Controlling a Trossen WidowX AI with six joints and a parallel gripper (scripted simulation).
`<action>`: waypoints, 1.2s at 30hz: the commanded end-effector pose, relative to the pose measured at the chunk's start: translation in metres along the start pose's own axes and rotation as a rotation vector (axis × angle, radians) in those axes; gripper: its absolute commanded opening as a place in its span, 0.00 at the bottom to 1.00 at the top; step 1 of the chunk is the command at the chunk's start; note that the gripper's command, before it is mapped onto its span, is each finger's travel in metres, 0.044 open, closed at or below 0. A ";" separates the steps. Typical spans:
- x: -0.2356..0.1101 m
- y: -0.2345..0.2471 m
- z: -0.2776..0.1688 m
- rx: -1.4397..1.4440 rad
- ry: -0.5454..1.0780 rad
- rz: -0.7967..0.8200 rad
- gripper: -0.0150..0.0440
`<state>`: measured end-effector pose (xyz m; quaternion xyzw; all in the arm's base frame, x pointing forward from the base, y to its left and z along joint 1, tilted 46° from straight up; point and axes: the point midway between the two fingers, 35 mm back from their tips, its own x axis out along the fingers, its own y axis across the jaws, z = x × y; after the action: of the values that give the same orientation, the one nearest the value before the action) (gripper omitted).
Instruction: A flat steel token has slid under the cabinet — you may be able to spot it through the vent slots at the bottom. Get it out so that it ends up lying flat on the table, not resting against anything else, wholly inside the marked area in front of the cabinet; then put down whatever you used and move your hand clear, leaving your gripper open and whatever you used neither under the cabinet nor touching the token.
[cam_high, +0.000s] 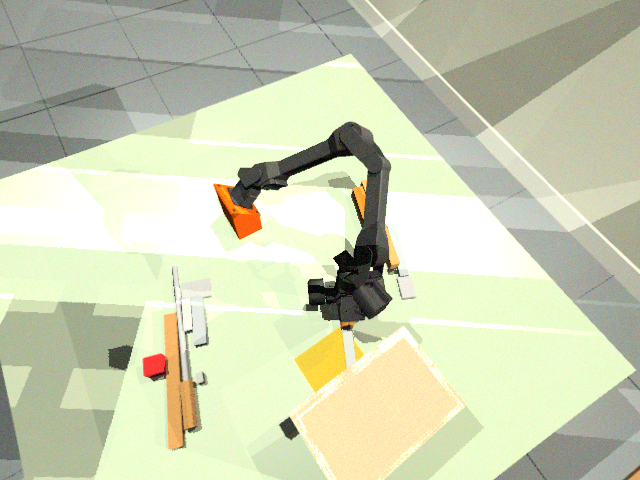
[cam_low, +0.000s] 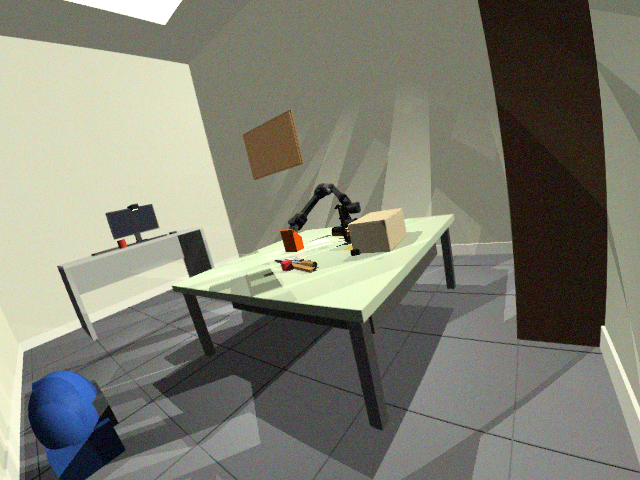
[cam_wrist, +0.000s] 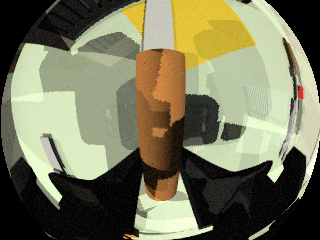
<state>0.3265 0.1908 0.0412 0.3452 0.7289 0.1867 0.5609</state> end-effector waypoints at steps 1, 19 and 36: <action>0.001 -0.008 -0.001 0.010 0.003 -0.005 0.25; 0.001 -0.017 -0.003 0.010 0.003 -0.006 0.25; 0.001 -0.016 -0.024 0.011 0.004 -0.006 0.25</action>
<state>0.3052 0.1821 0.0365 0.3457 0.7304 0.1824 0.5601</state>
